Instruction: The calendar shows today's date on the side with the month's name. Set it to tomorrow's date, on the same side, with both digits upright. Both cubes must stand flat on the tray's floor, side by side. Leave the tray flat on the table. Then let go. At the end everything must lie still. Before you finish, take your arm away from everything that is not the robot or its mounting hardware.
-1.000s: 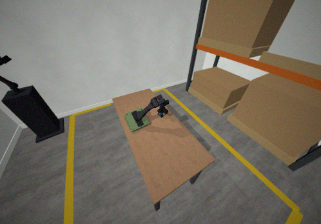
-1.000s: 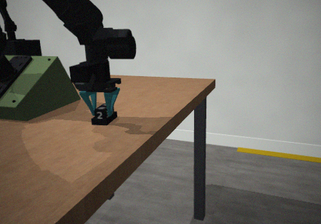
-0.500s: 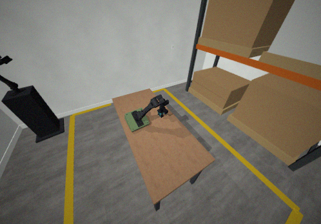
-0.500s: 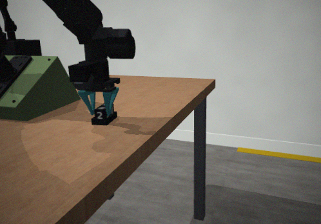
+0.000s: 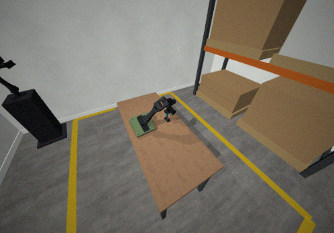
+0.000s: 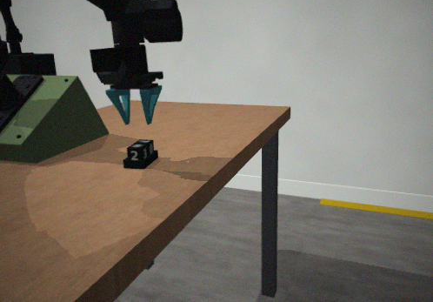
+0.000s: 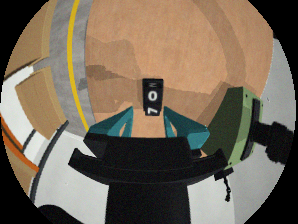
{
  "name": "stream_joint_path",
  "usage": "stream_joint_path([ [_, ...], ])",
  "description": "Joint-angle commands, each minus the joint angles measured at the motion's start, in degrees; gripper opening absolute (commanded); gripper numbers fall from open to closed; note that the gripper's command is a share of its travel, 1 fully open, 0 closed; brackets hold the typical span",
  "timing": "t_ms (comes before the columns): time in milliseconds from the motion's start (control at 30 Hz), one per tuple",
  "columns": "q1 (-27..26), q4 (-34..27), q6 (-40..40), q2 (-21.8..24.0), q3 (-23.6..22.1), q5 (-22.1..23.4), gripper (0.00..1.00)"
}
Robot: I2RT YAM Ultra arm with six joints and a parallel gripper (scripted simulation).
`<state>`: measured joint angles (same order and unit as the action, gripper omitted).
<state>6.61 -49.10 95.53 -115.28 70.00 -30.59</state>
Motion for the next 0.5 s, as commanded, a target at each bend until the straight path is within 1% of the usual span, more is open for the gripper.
stream_joint_path([
  [0,1.4,-4.6,1.8,1.0,1.7,0.0,0.47],
  [167,2.2,-6.9,2.7,1.5,3.0,0.1,0.47],
  [300,2.3,-7.3,2.9,1.6,3.2,0.1,0.47],
  [333,2.3,-7.3,2.9,1.6,3.2,0.1,1.00],
  [467,2.3,-7.3,2.9,1.6,3.2,0.1,1.00],
])
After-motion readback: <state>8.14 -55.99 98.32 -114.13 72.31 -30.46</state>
